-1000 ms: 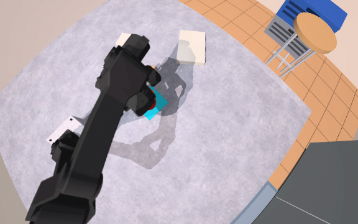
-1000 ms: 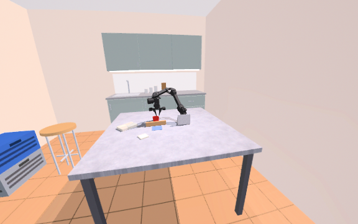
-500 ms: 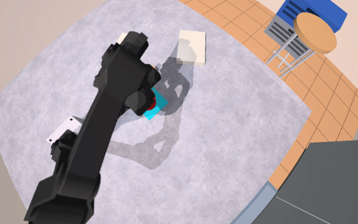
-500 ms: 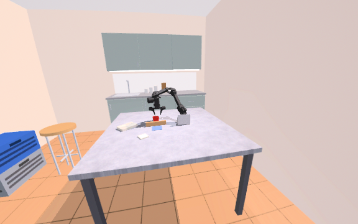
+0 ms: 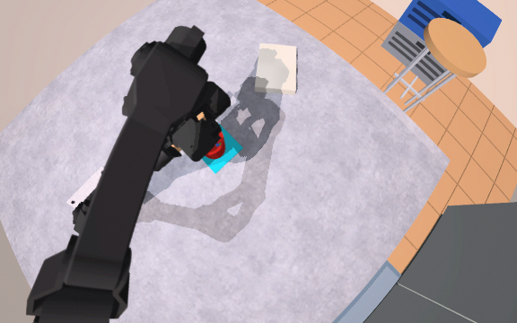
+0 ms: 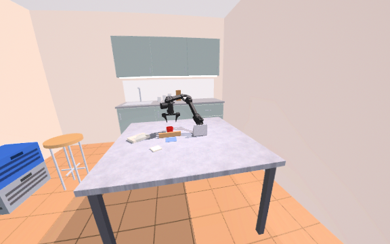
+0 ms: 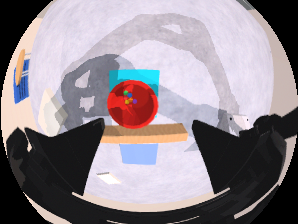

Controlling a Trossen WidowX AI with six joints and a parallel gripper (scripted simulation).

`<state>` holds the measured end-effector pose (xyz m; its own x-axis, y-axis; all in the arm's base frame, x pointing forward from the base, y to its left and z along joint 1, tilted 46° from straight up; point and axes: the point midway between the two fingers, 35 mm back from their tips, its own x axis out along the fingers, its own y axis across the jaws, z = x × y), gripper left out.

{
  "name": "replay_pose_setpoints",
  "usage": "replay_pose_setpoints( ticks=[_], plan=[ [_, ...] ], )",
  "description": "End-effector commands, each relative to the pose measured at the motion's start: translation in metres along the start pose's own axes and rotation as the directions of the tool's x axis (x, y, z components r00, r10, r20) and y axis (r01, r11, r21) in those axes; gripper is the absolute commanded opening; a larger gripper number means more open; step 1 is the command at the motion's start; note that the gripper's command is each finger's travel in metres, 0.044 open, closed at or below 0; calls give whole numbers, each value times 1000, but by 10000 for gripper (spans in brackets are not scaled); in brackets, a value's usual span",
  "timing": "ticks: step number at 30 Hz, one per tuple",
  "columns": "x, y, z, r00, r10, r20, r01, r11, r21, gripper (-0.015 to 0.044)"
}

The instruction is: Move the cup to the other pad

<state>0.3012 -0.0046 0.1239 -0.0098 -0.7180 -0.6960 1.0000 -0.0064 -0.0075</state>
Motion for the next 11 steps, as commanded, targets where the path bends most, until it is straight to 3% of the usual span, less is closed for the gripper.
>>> replay_pose_setpoints(
  ticks=[1,11],
  plan=[
    [-12,1,-1,1000,-3,-3,3,1000,5,440],
    [-24,0,1,1000,1,-1,-1,1000,2,440]
  ],
)
